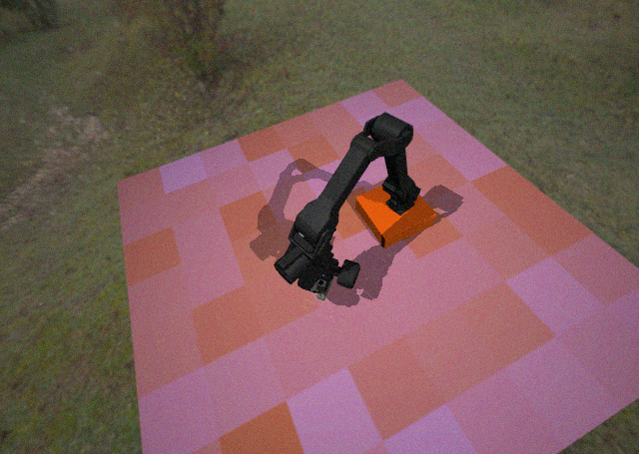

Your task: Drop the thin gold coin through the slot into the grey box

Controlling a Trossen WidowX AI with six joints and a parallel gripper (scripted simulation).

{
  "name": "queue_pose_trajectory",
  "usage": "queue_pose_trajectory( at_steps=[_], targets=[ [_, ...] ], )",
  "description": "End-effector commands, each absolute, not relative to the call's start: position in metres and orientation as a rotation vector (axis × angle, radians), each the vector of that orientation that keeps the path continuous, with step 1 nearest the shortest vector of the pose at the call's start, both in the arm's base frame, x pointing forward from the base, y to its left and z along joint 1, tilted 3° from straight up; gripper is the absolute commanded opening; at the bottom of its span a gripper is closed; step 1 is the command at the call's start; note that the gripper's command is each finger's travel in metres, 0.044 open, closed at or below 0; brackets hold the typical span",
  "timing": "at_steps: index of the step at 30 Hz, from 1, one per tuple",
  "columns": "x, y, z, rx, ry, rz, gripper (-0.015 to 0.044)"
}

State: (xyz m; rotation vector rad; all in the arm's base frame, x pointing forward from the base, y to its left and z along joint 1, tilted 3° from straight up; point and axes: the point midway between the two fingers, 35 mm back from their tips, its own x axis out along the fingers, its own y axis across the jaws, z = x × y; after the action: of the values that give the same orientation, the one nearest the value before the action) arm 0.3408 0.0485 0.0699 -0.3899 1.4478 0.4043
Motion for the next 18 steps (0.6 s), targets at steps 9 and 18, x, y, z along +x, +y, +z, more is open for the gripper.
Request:
queue_pose_trajectory(
  at_steps=[9, 18],
  targets=[
    [0.336, 0.047, 0.102, -0.389, 1.445, 0.404, 0.0],
    [0.336, 0.047, 0.108, -0.484, 1.425, 0.492, 0.0]
  ],
)
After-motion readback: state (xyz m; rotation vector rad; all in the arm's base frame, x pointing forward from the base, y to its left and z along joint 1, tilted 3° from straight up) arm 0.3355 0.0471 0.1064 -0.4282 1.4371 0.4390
